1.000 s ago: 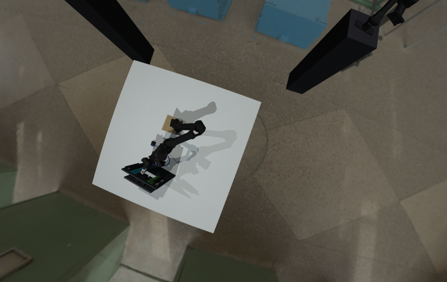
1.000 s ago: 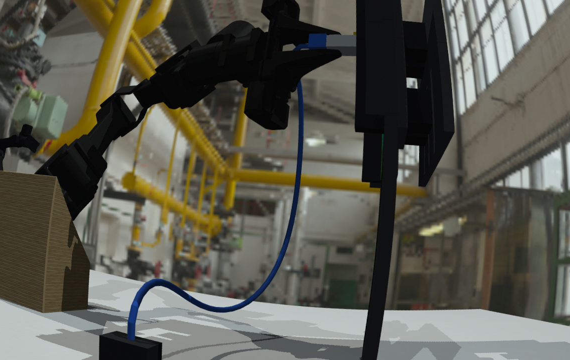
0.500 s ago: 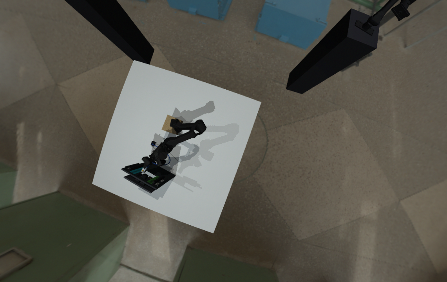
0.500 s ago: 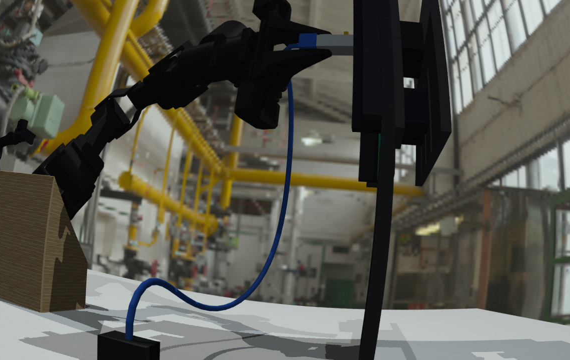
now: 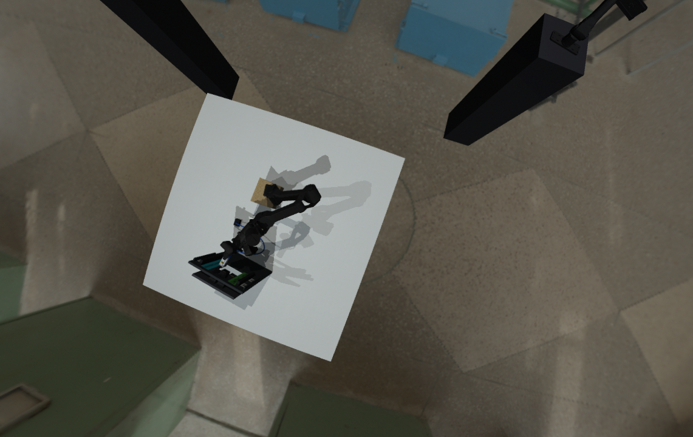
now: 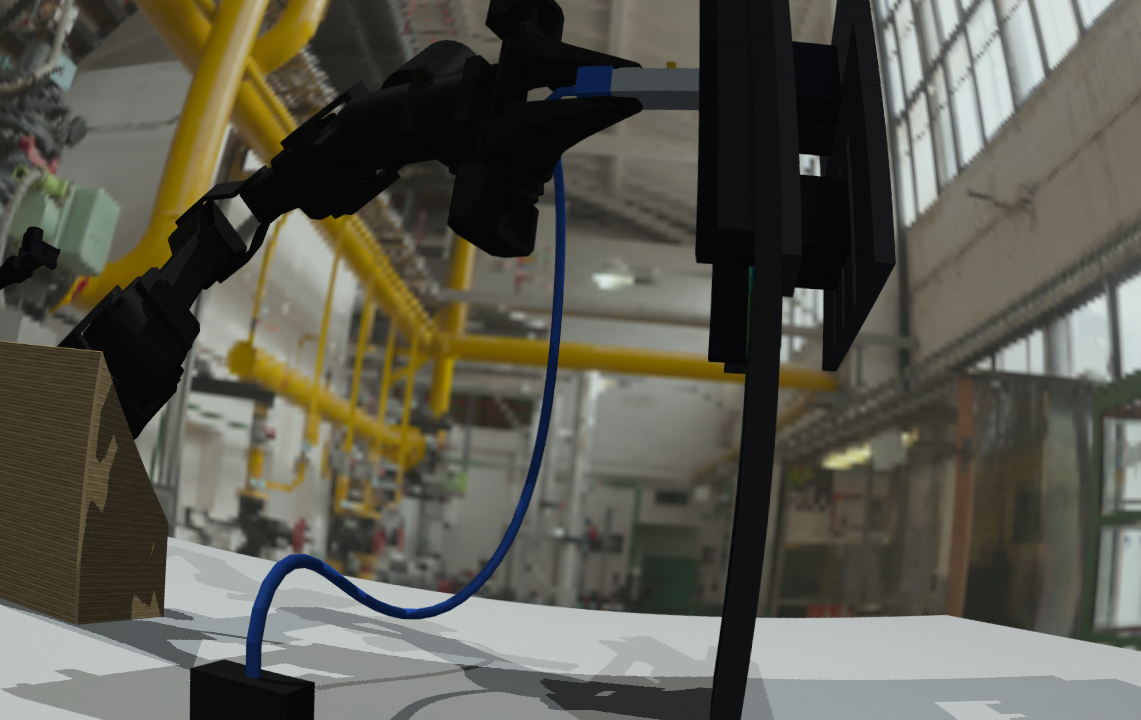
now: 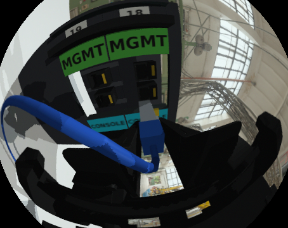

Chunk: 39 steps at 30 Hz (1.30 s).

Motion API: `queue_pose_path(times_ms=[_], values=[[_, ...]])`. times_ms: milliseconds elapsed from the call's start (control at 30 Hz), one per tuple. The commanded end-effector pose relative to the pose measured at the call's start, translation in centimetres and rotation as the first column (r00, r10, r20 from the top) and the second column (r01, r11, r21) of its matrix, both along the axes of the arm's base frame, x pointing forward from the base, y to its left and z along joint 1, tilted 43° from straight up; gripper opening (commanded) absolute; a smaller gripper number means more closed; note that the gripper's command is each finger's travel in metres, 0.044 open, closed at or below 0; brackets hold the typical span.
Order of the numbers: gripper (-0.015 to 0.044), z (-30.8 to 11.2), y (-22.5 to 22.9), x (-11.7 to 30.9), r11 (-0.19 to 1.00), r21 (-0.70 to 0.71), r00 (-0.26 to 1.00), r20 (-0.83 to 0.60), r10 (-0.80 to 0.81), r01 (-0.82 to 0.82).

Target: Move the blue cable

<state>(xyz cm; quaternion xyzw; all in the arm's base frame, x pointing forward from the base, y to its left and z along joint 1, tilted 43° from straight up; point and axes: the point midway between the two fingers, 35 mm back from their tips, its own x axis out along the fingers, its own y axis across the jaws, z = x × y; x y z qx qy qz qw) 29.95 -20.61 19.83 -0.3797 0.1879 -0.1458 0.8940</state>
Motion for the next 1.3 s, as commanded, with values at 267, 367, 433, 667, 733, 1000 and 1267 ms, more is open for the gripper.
queue_pose_path(times_ms=[267,367,433,667,733,1000,1267], values=[[0.0000,-1.6,1.3,0.2,1.000,-0.007,1.000,0.000,-0.001,0.001],[0.0000,-2.7,2.2,0.6,1.000,-0.007,1.000,0.000,-0.001,0.001],[0.0000,-3.4,2.8,0.8,1.000,-0.006,1.000,0.000,-0.001,0.001],[0.0000,-5.8,5.2,1.0,1.000,-0.005,1.000,0.002,-0.001,0.001],[0.0000,-6.4,5.8,0.9,1.000,-0.005,1.000,0.003,-0.001,0.001],[0.0000,-6.5,5.9,1.0,1.000,-0.006,1.000,0.007,0.005,-0.005],[0.0000,-6.4,5.6,1.3,1.000,-0.012,0.999,0.027,0.026,-0.026]])
